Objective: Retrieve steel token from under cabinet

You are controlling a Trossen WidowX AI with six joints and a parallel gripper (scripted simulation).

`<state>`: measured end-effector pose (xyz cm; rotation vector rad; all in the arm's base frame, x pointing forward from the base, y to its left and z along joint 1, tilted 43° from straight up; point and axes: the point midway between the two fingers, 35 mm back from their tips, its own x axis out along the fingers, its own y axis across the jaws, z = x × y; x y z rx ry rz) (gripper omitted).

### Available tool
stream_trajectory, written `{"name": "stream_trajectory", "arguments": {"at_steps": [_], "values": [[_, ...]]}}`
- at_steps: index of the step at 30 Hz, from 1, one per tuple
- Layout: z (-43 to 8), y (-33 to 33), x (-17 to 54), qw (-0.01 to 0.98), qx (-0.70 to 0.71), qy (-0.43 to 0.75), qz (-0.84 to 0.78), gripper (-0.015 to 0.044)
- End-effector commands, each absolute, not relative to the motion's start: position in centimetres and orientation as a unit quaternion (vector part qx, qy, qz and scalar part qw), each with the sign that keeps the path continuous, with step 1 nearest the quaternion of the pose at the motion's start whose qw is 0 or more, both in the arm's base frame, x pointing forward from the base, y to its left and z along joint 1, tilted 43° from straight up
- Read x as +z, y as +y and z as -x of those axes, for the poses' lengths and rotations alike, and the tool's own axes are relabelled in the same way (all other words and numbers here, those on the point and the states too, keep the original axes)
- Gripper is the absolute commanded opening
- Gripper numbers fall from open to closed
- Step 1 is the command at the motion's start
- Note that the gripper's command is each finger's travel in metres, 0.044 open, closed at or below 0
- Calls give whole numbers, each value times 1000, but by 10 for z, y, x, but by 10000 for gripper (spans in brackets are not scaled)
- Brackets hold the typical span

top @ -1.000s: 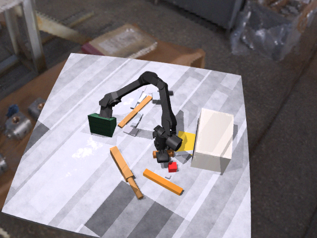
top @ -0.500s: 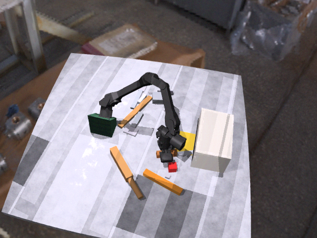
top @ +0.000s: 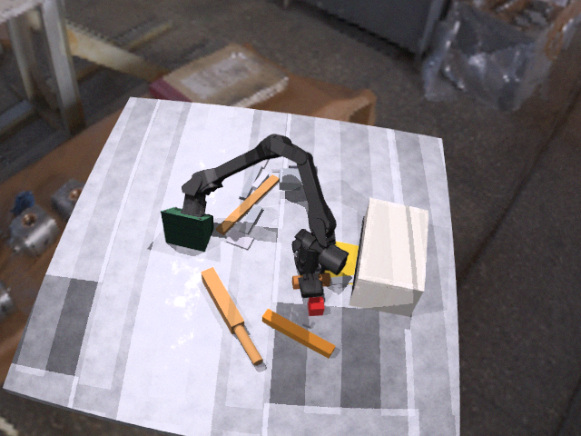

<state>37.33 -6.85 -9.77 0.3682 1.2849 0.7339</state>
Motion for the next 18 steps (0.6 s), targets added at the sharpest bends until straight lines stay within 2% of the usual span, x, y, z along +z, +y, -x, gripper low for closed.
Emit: {"name": "stream_trajectory", "arguments": {"at_steps": [1, 18], "values": [[-380, -68, -96, 723, 331, 583, -167, 0], [-397, -66, -91, 723, 331, 582, -167, 0]]}}
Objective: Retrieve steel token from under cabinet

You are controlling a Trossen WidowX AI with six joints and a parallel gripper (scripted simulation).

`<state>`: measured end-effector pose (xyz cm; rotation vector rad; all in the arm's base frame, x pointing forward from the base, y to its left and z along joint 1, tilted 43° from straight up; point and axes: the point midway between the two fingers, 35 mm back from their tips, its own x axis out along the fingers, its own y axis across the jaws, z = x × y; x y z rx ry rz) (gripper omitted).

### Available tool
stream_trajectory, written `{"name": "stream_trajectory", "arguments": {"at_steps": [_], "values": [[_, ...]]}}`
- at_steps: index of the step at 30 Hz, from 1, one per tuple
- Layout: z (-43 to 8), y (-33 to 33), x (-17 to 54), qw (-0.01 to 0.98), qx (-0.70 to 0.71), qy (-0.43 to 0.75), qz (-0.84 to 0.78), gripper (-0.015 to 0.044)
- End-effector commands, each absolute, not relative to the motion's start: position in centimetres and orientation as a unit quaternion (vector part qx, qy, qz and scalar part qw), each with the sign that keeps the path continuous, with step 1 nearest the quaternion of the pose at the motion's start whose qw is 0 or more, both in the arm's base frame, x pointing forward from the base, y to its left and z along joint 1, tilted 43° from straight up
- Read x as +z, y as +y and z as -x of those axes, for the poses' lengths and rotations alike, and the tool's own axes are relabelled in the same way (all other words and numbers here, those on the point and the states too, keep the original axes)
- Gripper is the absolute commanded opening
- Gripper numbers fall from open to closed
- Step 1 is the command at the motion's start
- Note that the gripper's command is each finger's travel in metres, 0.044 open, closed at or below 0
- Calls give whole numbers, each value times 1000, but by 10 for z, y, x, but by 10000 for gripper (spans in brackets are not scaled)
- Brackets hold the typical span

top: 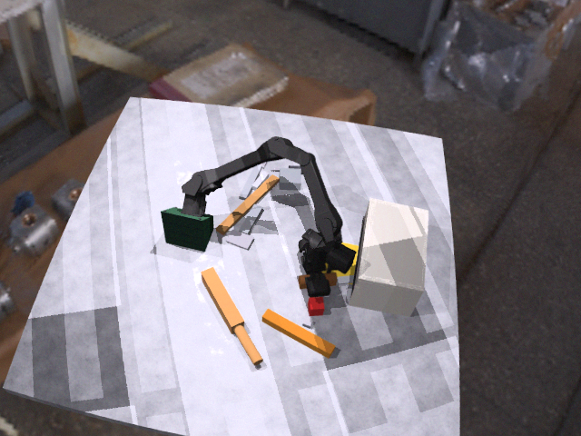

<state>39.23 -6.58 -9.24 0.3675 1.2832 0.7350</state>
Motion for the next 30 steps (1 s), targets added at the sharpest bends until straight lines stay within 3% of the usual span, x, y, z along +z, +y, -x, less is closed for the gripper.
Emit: {"name": "stream_trajectory", "arguments": {"at_steps": [1, 30], "values": [[-398, -65, -91, 724, 331, 582, -167, 0], [-406, -51, -78, 723, 332, 582, -167, 0]]}}
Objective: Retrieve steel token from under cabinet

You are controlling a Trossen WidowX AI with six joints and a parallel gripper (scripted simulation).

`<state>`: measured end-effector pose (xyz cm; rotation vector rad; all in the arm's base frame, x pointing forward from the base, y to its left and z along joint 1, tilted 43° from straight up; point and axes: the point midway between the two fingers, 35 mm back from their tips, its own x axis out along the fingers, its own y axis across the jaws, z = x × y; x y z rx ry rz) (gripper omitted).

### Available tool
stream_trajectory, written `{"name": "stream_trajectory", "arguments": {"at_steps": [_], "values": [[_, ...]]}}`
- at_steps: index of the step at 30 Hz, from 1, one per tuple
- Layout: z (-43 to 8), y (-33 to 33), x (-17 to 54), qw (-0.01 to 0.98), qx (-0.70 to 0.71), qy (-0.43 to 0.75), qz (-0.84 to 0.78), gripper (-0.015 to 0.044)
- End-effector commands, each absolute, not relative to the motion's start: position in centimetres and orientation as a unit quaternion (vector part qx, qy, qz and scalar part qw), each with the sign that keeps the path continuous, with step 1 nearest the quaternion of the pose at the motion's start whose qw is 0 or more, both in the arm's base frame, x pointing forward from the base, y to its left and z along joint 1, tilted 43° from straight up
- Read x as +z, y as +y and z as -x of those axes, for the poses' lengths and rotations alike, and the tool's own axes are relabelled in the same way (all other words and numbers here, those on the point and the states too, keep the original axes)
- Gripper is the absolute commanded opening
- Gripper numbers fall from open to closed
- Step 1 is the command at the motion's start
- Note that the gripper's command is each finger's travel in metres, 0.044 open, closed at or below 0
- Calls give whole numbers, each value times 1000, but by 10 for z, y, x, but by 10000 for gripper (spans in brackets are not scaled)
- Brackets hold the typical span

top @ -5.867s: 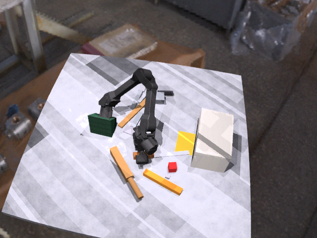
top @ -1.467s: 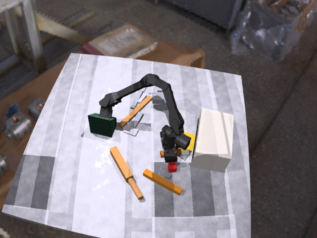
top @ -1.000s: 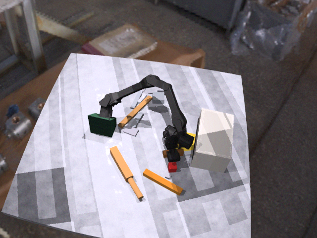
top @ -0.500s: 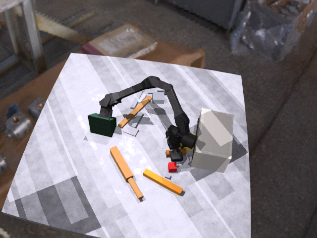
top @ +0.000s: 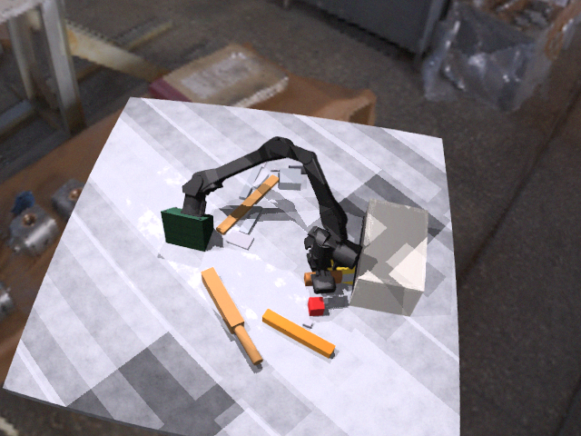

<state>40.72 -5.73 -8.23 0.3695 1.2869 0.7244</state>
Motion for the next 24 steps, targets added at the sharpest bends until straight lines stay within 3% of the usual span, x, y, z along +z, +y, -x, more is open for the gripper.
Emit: {"name": "stream_trajectory", "arguments": {"at_steps": [1, 24], "values": [[-406, -50, -78, 723, 332, 582, -167, 0], [-393, -52, -82, 723, 332, 582, -167, 0]]}}
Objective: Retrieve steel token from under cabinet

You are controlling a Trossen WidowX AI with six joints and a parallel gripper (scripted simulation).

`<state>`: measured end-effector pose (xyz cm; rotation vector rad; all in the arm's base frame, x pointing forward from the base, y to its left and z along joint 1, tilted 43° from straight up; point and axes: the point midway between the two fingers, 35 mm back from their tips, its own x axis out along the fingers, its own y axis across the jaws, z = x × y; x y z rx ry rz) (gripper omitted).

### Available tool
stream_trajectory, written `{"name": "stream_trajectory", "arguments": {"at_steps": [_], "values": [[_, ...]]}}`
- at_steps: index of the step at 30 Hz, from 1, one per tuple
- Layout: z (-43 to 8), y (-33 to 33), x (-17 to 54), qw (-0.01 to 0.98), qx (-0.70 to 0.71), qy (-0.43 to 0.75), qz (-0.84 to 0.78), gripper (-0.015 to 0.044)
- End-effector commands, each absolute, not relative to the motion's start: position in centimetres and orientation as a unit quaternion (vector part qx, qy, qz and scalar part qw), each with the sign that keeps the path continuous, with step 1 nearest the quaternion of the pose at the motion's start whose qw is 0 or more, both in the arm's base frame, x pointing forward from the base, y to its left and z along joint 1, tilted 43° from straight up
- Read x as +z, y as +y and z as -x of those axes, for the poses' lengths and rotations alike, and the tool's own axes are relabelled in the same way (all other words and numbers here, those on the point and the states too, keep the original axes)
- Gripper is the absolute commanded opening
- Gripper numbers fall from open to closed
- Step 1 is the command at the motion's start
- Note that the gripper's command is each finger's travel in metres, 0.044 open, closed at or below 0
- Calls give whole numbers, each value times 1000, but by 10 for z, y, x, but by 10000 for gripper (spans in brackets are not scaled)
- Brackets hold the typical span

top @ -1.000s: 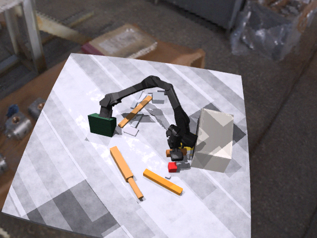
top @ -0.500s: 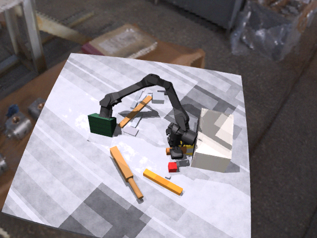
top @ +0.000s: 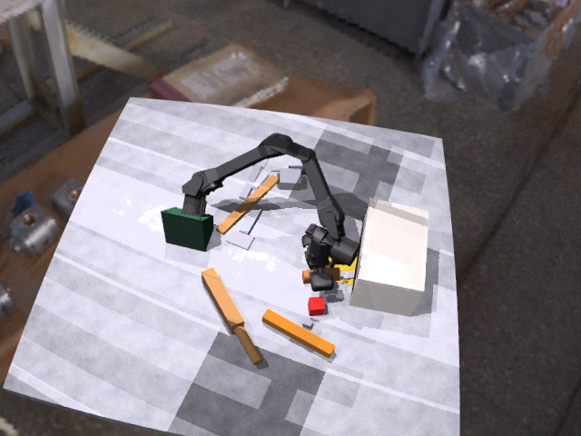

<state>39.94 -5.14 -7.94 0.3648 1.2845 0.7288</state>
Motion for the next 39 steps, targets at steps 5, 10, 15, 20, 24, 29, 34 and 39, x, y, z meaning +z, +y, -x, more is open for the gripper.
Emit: {"name": "stream_trajectory", "arguments": {"at_steps": [5, 10, 15, 20, 24, 29, 34, 39], "values": [[-388, -53, -83, 723, 332, 582, -167, 0], [-383, -54, -85, 723, 331, 583, -167, 0], [-377, -55, -87, 723, 331, 583, -167, 0], [-372, -55, -88, 723, 331, 583, -167, 0], [-367, -56, -90, 723, 331, 583, -167, 0], [-362, -57, -91, 723, 331, 583, -167, 0], [-356, -58, -93, 723, 331, 583, -167, 0], [-350, -59, -95, 723, 331, 583, -167, 0]]}}
